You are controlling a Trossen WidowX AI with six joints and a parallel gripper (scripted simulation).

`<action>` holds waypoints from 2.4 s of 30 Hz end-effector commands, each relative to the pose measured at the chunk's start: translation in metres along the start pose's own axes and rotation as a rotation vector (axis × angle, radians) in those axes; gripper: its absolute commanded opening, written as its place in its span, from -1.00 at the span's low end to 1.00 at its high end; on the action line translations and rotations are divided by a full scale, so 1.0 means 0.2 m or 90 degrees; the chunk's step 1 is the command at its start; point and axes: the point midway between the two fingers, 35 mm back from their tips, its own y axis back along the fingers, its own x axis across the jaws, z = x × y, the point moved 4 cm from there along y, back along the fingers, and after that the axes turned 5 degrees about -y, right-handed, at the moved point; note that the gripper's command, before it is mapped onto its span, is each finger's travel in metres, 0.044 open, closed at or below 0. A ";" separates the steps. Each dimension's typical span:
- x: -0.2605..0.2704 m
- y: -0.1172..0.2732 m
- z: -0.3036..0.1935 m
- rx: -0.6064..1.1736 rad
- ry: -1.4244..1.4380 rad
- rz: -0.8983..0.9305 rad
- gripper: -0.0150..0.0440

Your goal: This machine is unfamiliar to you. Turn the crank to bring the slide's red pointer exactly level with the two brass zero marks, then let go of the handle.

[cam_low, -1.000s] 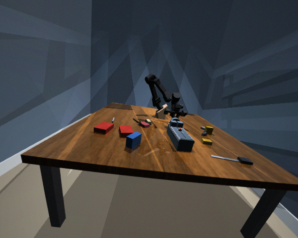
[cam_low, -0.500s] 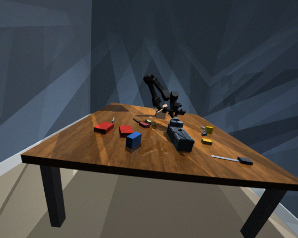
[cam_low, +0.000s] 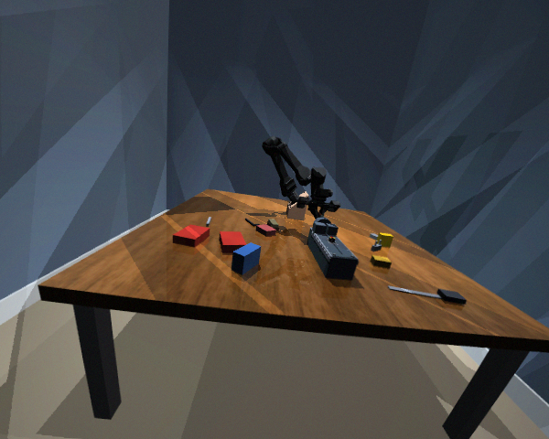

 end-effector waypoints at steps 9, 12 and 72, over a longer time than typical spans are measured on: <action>-0.06 -0.01 0.00 -0.001 -0.006 -0.012 -0.49; -0.07 -0.01 -0.01 -0.001 -0.006 -0.013 -0.49; -0.16 -0.11 -0.10 -0.001 -0.005 -0.014 -0.49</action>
